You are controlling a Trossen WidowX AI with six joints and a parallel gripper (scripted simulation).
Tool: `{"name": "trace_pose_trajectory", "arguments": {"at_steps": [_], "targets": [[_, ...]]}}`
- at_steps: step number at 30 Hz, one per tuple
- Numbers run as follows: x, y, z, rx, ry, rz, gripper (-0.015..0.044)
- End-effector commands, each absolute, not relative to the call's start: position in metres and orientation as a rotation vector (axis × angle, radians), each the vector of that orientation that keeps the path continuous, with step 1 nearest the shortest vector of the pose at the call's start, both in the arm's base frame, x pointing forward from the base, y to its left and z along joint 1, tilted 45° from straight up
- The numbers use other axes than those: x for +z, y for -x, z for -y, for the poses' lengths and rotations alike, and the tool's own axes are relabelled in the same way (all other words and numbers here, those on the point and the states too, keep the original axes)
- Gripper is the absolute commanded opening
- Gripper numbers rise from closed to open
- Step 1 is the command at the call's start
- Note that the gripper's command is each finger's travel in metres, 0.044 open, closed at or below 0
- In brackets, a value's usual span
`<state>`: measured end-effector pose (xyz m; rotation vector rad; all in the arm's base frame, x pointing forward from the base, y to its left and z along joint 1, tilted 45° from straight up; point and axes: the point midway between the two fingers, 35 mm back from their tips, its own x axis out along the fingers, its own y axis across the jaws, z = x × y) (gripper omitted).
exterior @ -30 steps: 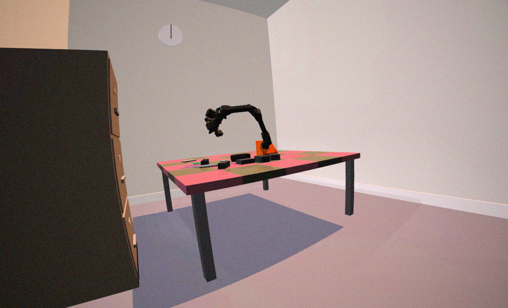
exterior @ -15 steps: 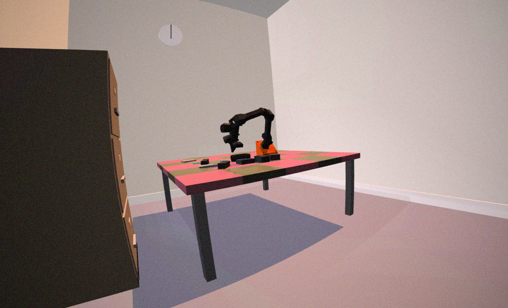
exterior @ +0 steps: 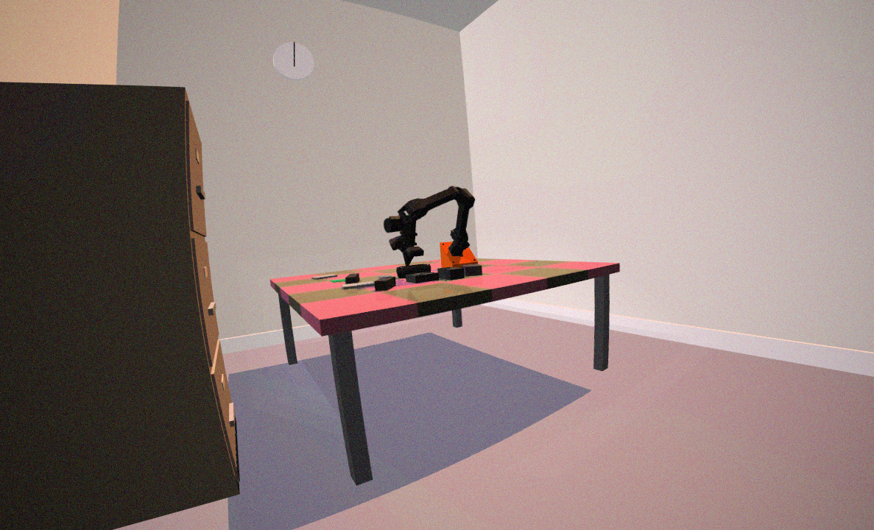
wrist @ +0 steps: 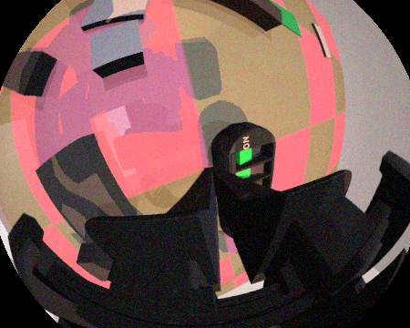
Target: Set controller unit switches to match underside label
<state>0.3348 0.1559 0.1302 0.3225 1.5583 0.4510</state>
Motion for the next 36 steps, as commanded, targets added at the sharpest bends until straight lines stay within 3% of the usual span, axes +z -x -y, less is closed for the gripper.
{"name": "trace_pose_trajectory", "arguments": {"at_steps": [1, 36], "targets": [[0.125, -0.334, -0.161, 0.449, -0.329, -1.562, 0.0], [0.095, -0.331, -0.189, 0.448, -0.332, -1.56, 0.0]]}}
